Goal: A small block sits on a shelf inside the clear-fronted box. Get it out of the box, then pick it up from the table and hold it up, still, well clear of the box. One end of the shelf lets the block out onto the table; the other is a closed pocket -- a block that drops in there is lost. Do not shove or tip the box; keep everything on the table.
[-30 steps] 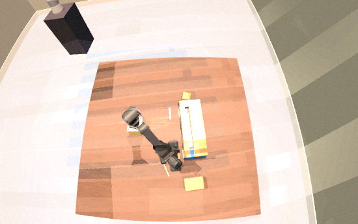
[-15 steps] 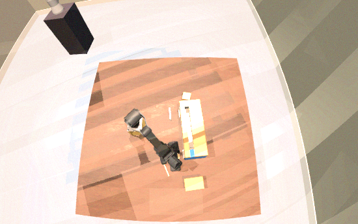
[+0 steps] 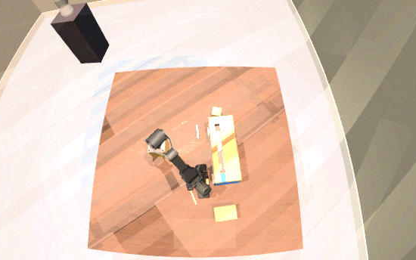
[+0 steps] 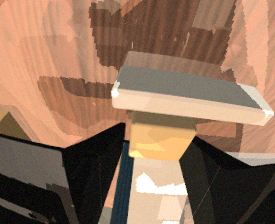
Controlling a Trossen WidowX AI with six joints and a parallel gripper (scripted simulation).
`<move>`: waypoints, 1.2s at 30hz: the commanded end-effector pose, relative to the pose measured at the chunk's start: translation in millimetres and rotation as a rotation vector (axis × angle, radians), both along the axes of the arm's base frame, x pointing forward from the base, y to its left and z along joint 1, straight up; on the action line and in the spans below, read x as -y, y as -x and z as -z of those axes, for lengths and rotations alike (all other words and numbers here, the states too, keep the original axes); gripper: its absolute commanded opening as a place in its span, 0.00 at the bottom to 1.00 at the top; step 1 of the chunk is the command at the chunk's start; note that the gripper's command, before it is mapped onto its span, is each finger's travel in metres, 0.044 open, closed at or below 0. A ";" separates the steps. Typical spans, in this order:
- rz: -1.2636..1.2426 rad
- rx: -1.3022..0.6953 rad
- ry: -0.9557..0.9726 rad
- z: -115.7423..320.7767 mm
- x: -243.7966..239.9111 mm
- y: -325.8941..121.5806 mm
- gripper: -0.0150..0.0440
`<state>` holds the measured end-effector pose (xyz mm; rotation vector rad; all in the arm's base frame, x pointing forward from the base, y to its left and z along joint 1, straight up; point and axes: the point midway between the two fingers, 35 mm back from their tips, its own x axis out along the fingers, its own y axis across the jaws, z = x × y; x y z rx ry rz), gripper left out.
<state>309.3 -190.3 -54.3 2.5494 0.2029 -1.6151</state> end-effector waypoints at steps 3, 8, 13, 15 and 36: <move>0.004 -0.002 -0.008 1.9 -1.4 0.8 0.40; 0.003 -0.002 -0.007 -12.1 -0.5 -0.2 0.25; 0.001 0.000 -0.004 -41.3 -0.2 -0.3 0.25; 0.000 0.000 -0.003 -53.1 -0.7 0.3 0.25; 0.216 -0.002 0.003 -107.5 -32.1 20.4 0.25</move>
